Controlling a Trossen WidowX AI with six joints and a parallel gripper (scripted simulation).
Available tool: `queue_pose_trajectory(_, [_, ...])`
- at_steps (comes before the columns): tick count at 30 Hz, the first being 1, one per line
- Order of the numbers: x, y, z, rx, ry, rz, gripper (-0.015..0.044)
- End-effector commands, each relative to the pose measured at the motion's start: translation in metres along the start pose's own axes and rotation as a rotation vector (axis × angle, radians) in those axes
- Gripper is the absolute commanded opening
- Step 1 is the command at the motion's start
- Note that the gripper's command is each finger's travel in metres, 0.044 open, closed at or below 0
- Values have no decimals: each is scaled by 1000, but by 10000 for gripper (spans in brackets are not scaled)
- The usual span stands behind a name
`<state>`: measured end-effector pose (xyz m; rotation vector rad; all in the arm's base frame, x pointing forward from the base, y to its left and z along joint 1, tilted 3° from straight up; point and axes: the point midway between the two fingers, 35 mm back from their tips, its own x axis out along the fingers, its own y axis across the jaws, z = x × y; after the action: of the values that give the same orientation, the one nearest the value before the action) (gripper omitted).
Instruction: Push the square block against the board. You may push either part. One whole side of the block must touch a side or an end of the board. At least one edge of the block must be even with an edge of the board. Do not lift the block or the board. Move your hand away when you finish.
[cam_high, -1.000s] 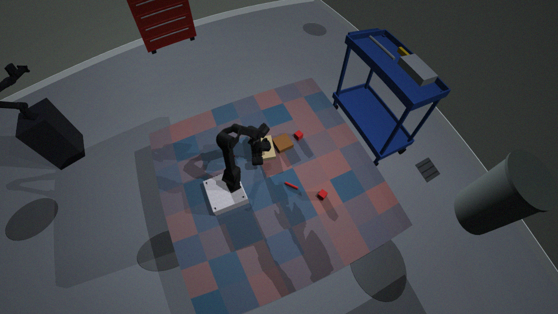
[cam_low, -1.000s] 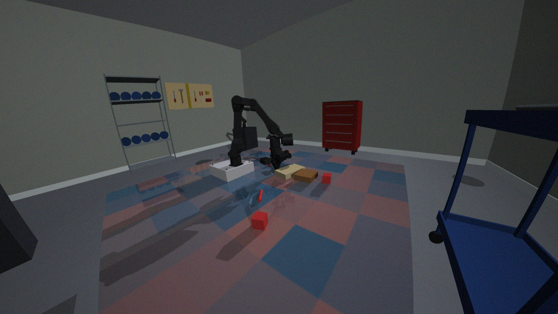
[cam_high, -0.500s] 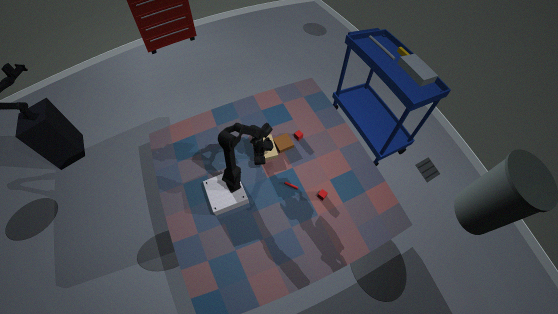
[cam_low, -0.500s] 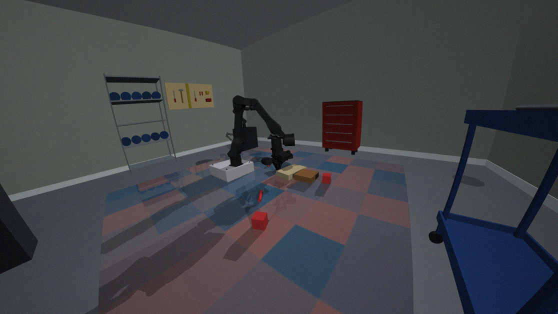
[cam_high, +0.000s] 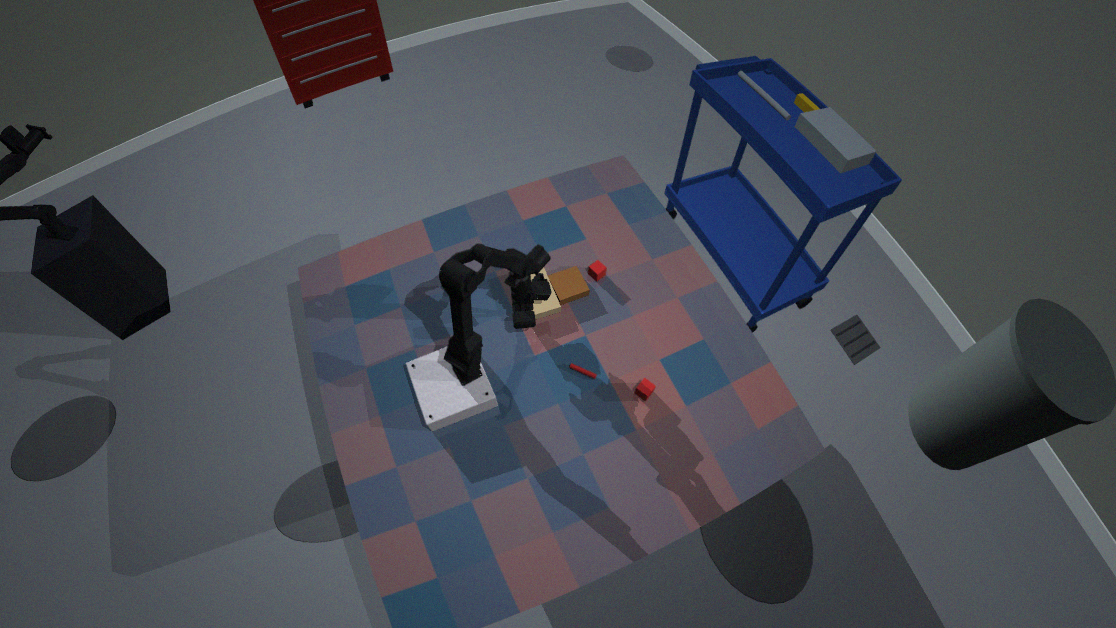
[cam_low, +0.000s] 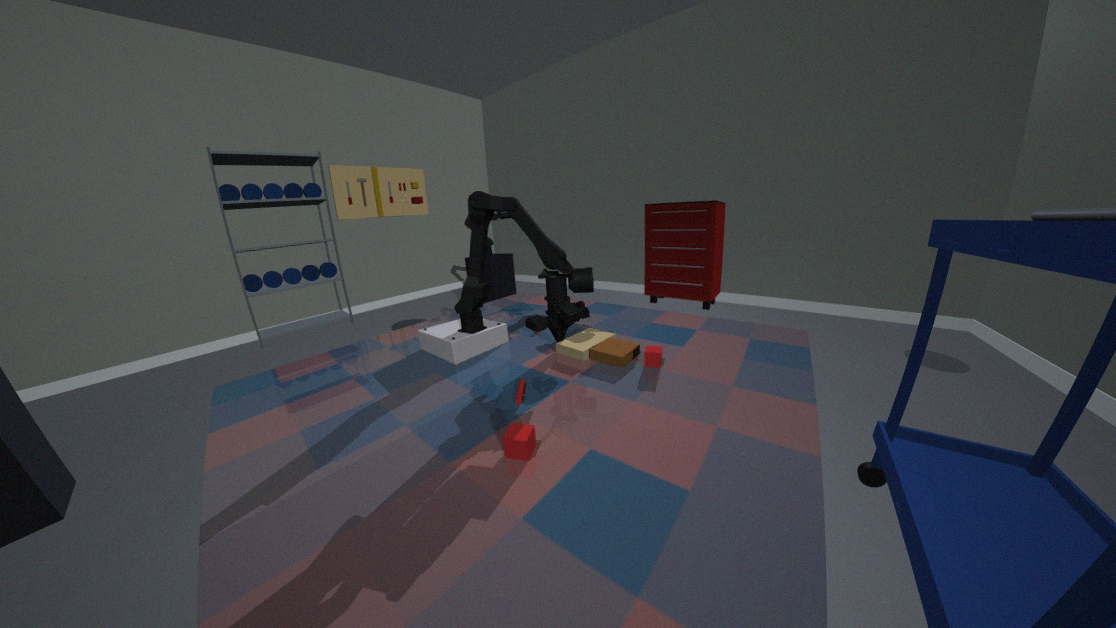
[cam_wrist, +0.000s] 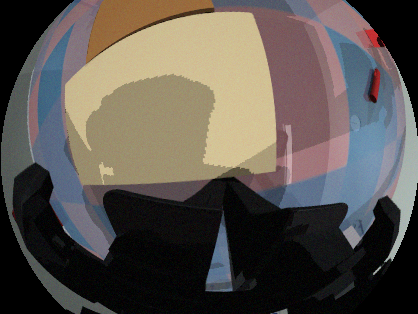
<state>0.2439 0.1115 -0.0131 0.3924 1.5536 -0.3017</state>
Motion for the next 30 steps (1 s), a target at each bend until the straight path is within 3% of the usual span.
queue_pose_trajectory(1, [3,0,7,6,-6,-6,0])
queue_pose_trajectory(30, [2,7,33,5,-8,-6,0])
